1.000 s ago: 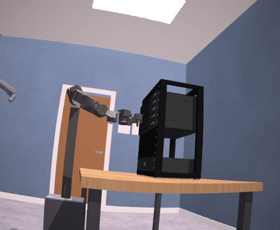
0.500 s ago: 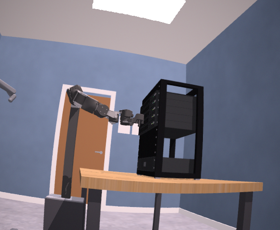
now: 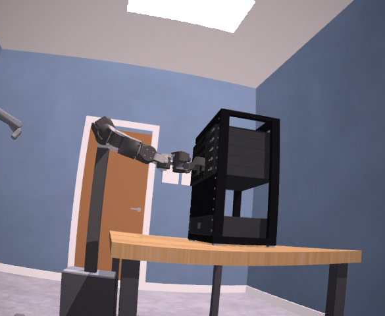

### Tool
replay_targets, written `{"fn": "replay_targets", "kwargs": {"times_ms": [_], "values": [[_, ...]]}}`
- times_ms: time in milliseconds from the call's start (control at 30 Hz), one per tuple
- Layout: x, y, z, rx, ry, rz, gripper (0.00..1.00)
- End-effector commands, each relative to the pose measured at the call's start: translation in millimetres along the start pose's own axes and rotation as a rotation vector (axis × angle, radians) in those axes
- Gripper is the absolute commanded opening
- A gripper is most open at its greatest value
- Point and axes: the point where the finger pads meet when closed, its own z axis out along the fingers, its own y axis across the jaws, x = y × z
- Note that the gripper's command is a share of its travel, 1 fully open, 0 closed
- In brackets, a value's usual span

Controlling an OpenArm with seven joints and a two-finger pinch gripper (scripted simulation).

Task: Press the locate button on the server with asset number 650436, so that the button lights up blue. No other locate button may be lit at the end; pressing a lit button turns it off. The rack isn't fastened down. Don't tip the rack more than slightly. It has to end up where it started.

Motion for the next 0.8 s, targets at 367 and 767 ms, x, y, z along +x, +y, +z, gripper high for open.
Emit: {"fn": "replay_targets", "kwargs": {"times_ms": [367, 767], "values": [[-1.1, -2.3, 12.9, 0.015, -0.006, -0.006, 0.6], [-1.1, -2.3, 12.9, 0.015, -0.006, -0.006, 0.6]]}}
